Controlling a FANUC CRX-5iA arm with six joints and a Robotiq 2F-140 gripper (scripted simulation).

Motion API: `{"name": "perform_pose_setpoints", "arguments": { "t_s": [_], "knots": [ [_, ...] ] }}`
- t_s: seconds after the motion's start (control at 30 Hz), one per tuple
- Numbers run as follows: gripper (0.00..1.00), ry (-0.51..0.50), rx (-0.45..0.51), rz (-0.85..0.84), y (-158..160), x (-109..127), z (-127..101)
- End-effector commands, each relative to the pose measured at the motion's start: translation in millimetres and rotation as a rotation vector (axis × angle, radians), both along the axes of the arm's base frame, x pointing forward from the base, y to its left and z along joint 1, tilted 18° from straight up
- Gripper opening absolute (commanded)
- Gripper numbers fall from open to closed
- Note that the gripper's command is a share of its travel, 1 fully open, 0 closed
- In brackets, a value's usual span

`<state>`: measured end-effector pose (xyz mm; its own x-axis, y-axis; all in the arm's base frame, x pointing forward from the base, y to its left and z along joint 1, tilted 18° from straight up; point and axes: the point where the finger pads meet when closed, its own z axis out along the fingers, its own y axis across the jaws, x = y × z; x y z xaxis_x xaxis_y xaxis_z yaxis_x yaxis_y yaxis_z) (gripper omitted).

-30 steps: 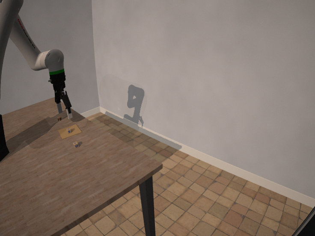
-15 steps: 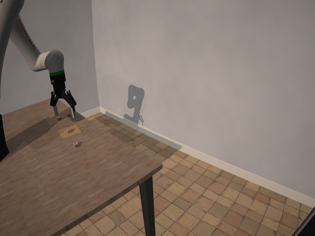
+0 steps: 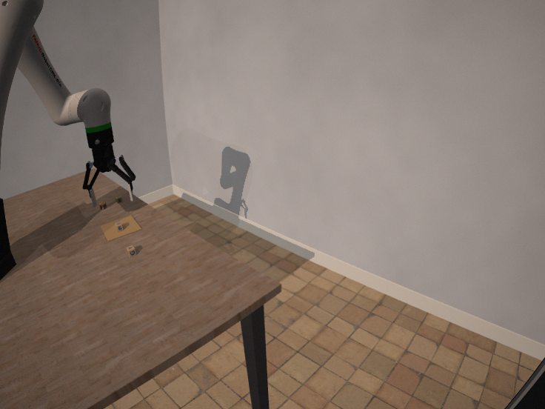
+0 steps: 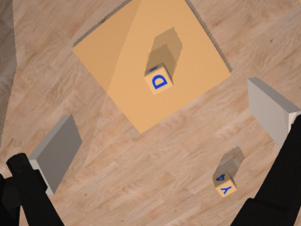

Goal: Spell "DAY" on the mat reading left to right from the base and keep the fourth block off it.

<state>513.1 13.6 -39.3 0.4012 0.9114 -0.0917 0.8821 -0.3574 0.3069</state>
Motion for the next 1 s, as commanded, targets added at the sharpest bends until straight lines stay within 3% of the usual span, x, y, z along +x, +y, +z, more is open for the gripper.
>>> {"name": "perform_pose_setpoints", "arguments": {
  "t_s": [0.0,0.4,0.43,0.97],
  "knots": [
    [1.0,0.034,-0.015,0.101,-0.1,0.4,-0.9],
    [1.0,0.068,-0.056,0.263,-0.4,0.7,-2.8],
    [0.37,0.068,-0.056,0.263,-0.4,0.7,-2.8],
    [0.37,0.068,-0.056,0.263,-0.4,0.7,-2.8]
  ]
}}
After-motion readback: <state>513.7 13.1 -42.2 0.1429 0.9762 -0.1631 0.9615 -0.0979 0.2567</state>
